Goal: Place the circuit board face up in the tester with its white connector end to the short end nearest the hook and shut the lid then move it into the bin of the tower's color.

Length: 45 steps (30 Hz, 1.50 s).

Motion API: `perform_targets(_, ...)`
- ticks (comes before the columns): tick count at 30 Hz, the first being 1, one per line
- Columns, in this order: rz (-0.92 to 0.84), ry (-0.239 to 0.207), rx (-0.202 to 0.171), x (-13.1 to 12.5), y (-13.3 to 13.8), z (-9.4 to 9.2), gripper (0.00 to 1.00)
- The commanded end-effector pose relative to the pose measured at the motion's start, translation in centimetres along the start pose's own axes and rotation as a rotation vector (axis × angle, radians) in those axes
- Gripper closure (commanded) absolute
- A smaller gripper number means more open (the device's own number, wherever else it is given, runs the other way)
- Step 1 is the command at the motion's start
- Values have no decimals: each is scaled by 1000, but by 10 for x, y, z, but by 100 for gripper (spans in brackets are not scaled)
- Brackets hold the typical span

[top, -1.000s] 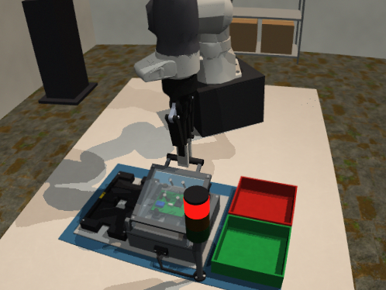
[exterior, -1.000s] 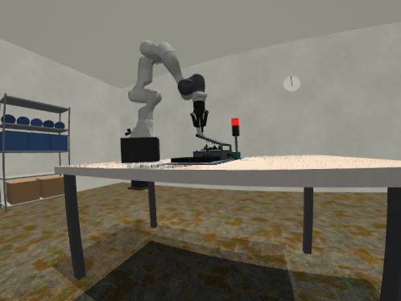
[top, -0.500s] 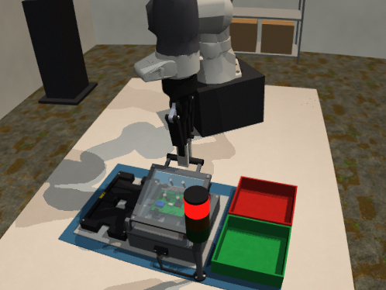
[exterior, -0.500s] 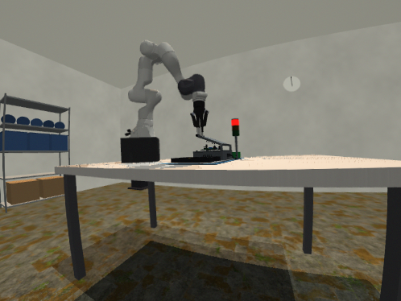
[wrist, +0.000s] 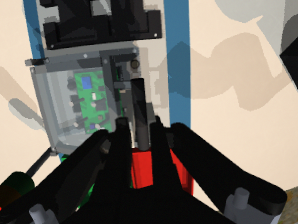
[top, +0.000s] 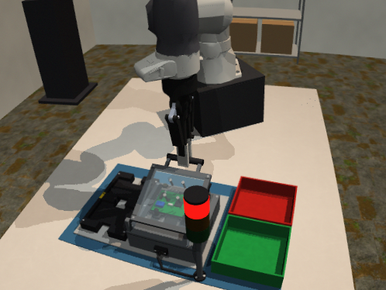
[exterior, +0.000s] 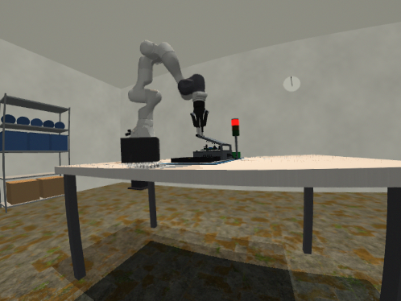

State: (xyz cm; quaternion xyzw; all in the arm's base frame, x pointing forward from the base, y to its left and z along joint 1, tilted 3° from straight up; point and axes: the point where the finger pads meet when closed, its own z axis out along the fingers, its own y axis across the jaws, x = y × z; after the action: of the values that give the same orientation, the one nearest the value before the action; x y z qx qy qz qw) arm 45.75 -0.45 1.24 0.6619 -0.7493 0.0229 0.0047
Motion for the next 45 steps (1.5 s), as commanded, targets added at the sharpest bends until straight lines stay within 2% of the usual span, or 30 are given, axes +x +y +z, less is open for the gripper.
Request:
perform_targets(1,-10,3,7,-1,-3,-3,100)
perform_targets(13,-10,3,7,-1,-3,-3,100)
perform_targets(14,-10,3,7,-1,-3,-3,84)
perform_targets(45,-10,3,7,-1,-3,-3,84)
